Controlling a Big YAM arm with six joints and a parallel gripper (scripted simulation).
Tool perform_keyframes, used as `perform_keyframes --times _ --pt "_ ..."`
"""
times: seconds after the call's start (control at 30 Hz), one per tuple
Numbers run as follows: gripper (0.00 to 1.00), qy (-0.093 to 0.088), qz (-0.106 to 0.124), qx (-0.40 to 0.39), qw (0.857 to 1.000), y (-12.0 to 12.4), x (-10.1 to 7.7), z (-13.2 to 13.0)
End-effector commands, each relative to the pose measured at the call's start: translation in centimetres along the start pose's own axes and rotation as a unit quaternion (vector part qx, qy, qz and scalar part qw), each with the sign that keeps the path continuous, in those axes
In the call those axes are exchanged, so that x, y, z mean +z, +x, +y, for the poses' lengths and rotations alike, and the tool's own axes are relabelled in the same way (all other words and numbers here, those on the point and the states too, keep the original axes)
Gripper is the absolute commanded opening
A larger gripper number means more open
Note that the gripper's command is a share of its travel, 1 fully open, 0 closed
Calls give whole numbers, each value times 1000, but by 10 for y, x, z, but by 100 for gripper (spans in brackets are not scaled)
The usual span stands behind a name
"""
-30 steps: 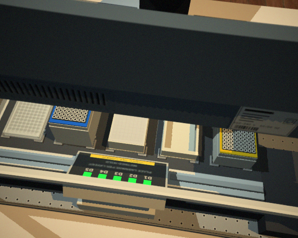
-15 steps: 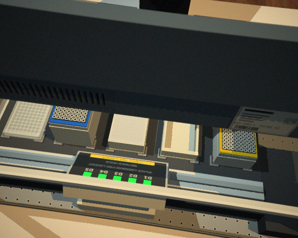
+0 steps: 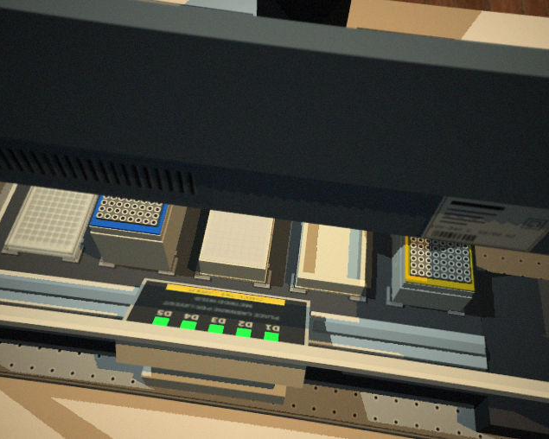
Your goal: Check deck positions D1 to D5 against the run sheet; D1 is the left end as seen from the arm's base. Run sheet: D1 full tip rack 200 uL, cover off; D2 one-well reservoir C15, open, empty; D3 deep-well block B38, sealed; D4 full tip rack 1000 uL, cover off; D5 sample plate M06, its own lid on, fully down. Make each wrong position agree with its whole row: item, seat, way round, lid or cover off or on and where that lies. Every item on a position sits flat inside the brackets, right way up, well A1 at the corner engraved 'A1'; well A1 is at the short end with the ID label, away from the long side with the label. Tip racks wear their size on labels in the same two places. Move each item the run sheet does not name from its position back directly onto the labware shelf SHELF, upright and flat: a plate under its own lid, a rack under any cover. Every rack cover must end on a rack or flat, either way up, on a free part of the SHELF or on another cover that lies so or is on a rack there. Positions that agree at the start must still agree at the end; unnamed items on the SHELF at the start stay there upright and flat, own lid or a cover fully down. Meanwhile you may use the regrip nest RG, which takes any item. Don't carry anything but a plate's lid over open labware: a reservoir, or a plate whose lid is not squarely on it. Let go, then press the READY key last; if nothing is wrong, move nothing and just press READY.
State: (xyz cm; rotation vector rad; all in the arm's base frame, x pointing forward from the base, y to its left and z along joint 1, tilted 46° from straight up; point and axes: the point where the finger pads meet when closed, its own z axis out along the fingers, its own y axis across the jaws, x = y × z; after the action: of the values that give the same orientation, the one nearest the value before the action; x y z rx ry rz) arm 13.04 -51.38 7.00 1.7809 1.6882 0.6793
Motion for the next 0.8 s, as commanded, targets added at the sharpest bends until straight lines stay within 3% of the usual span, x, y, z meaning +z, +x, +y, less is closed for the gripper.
perform_keyframes --times 0.0,0.17,0.53,0.77 --pt "0 0 6 -45 999 -4 3 6" --pt "0 0 -6 -93 996 -8 -8 4" --pt "0 0 -6 -182 983 -8 -8 4" --pt "0 1 -6 -250 968 -8 -8 4"
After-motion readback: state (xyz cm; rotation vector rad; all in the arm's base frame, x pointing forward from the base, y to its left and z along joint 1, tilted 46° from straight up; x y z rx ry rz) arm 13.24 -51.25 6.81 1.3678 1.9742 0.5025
